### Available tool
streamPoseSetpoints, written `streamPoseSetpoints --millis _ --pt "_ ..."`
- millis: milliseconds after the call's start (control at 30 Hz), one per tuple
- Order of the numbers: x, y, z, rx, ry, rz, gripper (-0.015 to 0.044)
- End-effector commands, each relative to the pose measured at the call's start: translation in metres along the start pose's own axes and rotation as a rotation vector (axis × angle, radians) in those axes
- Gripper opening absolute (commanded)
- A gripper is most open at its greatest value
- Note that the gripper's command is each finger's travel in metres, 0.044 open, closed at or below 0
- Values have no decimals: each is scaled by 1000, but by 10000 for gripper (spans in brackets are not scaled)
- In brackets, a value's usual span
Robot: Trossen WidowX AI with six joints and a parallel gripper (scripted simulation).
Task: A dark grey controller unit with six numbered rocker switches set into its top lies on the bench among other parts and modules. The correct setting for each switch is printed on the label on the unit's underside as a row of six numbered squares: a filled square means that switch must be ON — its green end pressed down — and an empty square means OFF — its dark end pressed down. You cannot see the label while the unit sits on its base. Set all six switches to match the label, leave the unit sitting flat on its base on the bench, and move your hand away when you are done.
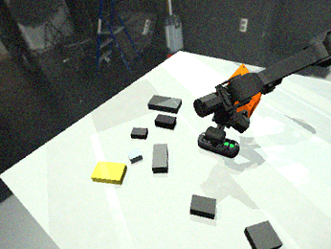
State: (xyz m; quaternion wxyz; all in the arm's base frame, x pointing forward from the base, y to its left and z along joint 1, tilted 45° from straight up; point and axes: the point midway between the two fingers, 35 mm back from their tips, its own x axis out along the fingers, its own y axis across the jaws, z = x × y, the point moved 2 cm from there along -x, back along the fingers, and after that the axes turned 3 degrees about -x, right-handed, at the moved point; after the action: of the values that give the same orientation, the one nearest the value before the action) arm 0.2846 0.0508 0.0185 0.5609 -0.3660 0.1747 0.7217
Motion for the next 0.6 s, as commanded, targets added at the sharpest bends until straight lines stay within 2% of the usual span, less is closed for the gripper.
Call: streamPoseSetpoints --millis 0,567 --pt "-2 3 7 19 -10 12 440" --pt "-10 3 6 19 -7 11 440"
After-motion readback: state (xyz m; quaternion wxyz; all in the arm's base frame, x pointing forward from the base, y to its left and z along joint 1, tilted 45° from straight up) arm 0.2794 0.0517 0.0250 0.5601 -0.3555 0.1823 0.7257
